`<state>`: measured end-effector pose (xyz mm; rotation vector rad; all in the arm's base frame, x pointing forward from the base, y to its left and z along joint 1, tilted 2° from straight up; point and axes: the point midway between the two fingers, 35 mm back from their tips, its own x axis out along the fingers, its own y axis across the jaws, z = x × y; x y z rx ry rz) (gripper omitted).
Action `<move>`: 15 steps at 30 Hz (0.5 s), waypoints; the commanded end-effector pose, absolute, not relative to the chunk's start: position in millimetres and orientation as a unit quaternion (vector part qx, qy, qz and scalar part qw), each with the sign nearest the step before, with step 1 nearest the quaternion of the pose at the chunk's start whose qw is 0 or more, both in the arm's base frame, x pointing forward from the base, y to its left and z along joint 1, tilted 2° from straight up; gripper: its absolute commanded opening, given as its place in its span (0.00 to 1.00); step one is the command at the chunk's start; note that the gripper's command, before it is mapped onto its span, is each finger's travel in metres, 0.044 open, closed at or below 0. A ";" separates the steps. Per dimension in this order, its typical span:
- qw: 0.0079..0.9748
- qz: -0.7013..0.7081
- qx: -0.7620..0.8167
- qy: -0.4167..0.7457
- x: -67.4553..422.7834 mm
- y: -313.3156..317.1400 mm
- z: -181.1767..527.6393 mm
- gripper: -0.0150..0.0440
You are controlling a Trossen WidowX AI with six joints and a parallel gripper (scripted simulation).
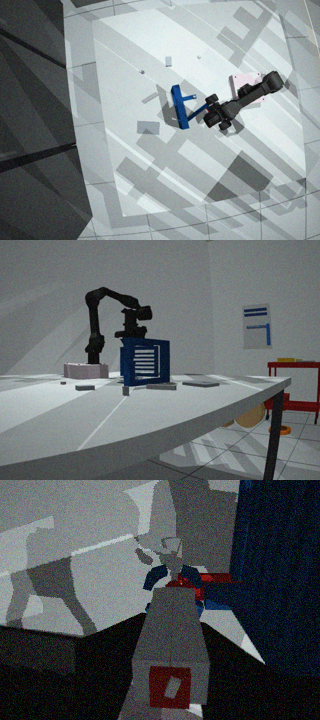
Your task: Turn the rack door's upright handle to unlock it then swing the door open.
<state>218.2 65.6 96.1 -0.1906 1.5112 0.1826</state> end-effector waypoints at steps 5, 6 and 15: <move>0.725 0.043 -0.047 0.686 218.8 79.7 95.9 0.29; 0.725 0.039 -0.043 0.686 218.8 81.7 96.0 0.29; 0.727 -0.001 0.000 0.687 219.9 100.4 96.1 0.29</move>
